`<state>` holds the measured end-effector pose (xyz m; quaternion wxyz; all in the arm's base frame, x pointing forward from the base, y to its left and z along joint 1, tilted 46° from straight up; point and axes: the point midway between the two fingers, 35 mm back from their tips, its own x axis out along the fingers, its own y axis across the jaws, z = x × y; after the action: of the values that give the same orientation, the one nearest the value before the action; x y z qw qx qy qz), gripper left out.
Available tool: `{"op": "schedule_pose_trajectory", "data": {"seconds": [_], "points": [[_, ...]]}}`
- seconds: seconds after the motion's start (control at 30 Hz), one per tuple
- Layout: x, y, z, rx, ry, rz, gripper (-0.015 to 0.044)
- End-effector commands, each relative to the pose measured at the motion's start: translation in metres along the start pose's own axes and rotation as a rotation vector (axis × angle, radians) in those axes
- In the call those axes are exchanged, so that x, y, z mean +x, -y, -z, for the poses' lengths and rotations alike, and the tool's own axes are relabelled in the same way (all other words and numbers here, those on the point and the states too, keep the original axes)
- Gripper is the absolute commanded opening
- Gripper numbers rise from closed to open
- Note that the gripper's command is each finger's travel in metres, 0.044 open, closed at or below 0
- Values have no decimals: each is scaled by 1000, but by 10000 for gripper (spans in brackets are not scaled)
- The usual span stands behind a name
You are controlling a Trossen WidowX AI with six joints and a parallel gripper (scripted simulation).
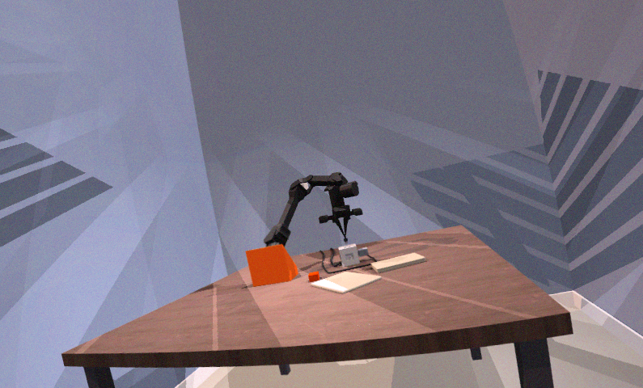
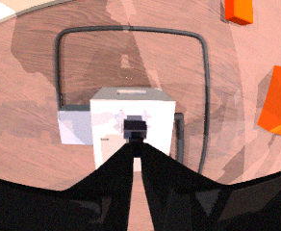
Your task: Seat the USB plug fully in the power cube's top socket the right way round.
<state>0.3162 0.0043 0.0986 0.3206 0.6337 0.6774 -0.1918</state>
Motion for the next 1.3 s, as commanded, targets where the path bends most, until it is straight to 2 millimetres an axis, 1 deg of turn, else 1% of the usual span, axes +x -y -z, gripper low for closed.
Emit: {"op": "schedule_pose_trajectory", "data": {"seconds": [0.0, 1.27], "points": [[1, 0, 1, -3, -9, 0, 0], [5, 0, 3, 0, -39, -1, 0]]}}
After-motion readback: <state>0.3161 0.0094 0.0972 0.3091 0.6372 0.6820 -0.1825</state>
